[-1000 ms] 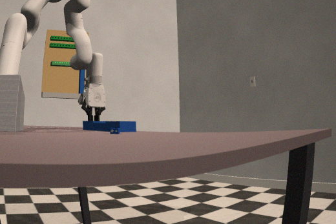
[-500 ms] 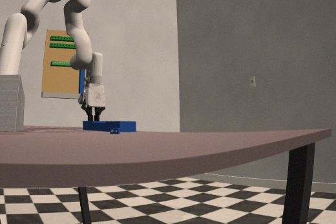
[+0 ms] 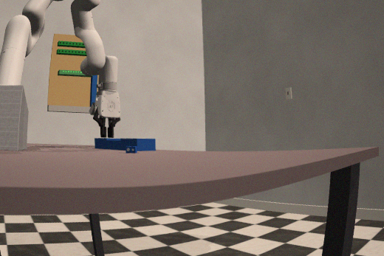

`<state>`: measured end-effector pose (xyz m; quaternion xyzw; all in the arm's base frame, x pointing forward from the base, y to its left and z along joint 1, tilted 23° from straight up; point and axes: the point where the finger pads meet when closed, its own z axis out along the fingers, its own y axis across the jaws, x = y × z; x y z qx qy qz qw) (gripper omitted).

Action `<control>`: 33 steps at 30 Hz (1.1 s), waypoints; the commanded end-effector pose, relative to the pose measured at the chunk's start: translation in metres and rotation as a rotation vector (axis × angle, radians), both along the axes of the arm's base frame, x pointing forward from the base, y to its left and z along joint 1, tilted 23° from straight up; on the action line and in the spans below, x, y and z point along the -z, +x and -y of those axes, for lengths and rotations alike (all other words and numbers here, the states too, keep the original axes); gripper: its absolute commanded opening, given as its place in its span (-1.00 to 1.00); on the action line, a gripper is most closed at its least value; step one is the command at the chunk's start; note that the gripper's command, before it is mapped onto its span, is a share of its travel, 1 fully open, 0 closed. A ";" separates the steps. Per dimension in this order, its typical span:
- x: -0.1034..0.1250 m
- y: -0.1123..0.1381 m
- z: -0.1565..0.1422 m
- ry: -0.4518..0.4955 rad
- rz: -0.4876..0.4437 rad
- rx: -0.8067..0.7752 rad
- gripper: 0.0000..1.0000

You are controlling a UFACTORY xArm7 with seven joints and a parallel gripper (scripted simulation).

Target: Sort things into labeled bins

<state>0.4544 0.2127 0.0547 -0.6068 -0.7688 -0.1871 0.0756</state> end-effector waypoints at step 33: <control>-0.078 -0.008 0.032 0.000 0.003 0.002 1.00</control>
